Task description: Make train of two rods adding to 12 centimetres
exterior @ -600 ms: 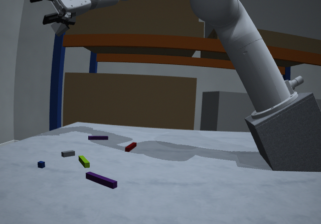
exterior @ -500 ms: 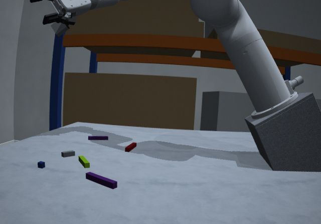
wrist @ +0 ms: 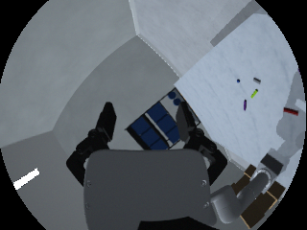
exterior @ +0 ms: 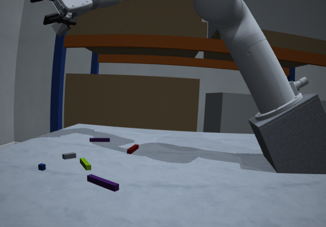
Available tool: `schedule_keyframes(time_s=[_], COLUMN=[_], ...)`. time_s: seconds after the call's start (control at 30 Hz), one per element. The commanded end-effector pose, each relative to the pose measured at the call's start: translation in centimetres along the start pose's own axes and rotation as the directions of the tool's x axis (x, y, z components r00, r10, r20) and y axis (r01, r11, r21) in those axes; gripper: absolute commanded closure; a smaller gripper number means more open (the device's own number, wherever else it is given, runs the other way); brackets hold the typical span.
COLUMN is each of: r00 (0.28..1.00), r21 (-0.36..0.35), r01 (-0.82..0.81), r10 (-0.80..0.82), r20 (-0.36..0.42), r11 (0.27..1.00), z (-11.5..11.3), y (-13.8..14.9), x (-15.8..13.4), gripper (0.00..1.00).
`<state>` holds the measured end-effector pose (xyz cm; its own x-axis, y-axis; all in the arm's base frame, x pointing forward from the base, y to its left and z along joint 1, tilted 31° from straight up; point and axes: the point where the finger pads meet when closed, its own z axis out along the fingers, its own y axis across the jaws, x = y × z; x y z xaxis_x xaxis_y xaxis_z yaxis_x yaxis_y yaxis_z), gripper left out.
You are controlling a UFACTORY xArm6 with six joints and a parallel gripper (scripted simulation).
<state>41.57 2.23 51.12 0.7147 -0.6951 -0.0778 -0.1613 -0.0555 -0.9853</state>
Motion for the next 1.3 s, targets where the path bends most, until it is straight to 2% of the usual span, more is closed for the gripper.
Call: schedule_keyframes(time_s=[0.0,0.2,0.37,0.5,0.57,0.63,0.73,0.8,0.9,0.97,1.0,1.07,1.1,1.17,1.2,1.27], r00=[1.0,0.999,0.984,0.977,0.952,0.952,0.912,0.912,0.853,0.853,0.816,0.816,0.775,0.775,0.729,0.729], r21=[0.002,0.034,0.109,0.128,0.163,0.163,0.195,0.195,0.22,0.22,0.228,0.228,0.234,0.234,0.237,0.237], r01=[0.003,-0.027,-0.117,-0.144,-0.21,-0.21,-0.288,-0.288,-0.374,-0.374,-0.418,-0.418,-0.463,-0.463,-0.507,-0.507], r10=[-0.003,0.028,0.129,0.162,0.24,0.24,0.33,0.33,0.427,0.427,0.474,0.474,0.518,0.518,0.559,0.559], r20=[-0.001,-0.035,-0.118,-0.14,-0.189,-0.189,-0.241,-0.241,-0.299,-0.299,-0.329,-0.329,-0.362,-0.362,-0.396,-0.396], r11=[1.0,0.999,0.987,0.981,0.964,0.964,0.938,0.938,0.901,0.901,0.879,0.879,0.855,0.855,0.829,0.829], z=[0.0,0.9,3.5,4.3,6.0,6.0,8.2,8.2,10.6,10.6,11.8,11.8,13.1,13.1,14.4,14.4], y=[-0.2,-1.0,-2.2,-2.2,-2.1,-2.1,-1.2,-1.2,0.5,0.5,1.7,1.7,3.0,3.0,4.6,4.6], x=[0.0,1.5,5.3,6.2,8.2,8.2,10.0,10.0,11.5,11.5,11.9,11.9,12.2,12.2,12.3,12.3], gripper=[0.0,0.0,0.0,0.0,0.0,0.0,0.0,0.0,0.0,0.0,0.0,0.0,0.0,0.0,0.0,0.0])
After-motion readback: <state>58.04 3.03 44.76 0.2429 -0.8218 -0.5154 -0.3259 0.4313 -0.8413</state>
